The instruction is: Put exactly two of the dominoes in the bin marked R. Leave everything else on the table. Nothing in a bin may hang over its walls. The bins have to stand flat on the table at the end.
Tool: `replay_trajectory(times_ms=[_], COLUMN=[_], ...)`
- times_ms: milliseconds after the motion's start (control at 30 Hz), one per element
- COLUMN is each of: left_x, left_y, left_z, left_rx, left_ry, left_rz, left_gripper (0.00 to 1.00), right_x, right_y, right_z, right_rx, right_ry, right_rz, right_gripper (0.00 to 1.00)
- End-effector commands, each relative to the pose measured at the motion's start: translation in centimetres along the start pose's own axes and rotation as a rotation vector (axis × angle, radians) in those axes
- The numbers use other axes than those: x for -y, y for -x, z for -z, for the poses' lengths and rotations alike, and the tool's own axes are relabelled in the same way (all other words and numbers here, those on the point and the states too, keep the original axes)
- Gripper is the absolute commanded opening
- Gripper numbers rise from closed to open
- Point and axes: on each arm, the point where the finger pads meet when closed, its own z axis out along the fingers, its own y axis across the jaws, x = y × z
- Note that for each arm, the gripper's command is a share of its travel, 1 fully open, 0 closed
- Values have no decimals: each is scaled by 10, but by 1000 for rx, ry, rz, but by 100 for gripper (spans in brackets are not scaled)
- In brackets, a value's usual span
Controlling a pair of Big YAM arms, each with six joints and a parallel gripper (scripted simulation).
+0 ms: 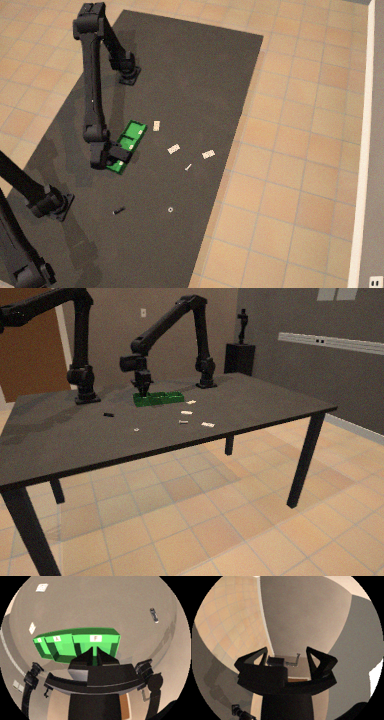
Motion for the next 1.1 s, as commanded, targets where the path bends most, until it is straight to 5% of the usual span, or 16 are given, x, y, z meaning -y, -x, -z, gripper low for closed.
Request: replay_trajectory(times_ms=[0,433,700,1067], left_x=[23,23,21,-20], left_y=[10,9,9,9], left_z=[41,56,88,68], left_rx=[30,30,31,19], left_ry=[-71,-72,-73,-42], left_rz=[9,9,9,2], left_gripper=[9,9,9,9], right_x=[6,6,6,6], right_y=[-3,-3,-3,-3], right_z=[-3,-3,-3,-3], right_rx=[-8,-8,-8,-8], right_ry=[-5,-5,-5,-5], right_rz=[-11,-11,-11,-11], right_gripper=[100,100,100,100])
